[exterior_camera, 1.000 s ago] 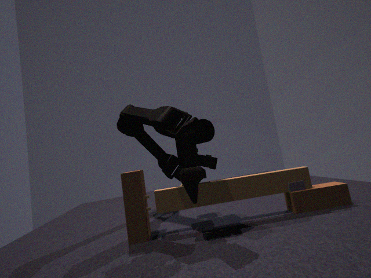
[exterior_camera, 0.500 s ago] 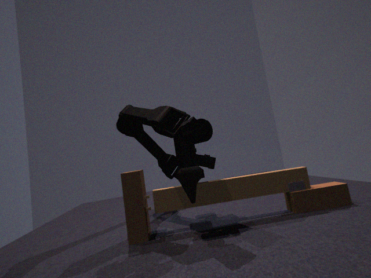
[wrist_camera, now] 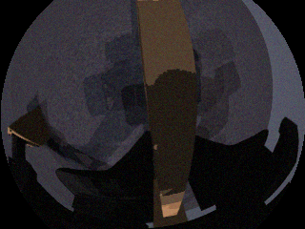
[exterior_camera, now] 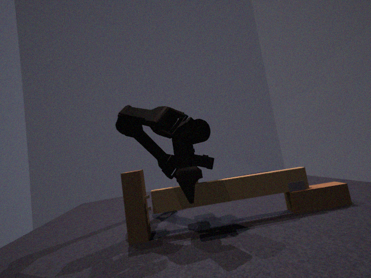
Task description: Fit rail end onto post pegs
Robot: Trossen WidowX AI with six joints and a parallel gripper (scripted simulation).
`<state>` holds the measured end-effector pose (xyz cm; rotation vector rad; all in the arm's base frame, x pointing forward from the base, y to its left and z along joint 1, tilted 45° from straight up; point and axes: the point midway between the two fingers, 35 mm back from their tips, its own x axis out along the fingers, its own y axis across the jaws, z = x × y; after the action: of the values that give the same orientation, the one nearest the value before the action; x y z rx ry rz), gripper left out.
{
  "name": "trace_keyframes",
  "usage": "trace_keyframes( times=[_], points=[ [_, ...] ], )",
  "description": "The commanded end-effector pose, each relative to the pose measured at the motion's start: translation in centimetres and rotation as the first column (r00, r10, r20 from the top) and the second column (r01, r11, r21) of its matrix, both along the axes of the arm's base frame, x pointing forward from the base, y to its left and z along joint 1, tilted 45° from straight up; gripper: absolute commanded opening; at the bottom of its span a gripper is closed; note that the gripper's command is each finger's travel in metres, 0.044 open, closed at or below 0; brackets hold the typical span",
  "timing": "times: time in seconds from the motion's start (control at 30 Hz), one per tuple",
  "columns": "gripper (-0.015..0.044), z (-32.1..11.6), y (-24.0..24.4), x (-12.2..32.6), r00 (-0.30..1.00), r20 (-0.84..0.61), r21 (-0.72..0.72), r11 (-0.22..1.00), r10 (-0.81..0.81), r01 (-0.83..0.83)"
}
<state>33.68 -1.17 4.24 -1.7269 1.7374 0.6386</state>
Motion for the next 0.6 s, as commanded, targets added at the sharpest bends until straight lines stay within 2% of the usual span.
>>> trace_keyframes(
  times=[0.0, 0.57],
  points=[
    [0.0, 0.19, -0.03, 0.03, 1.0, 0.001, -0.001, 1.0, 0.007, -0.007],
    [0.0, 0.54, -0.43, -0.01, 1.0, 0.001, -0.001, 1.0, 0.007, -0.007]
  ],
)
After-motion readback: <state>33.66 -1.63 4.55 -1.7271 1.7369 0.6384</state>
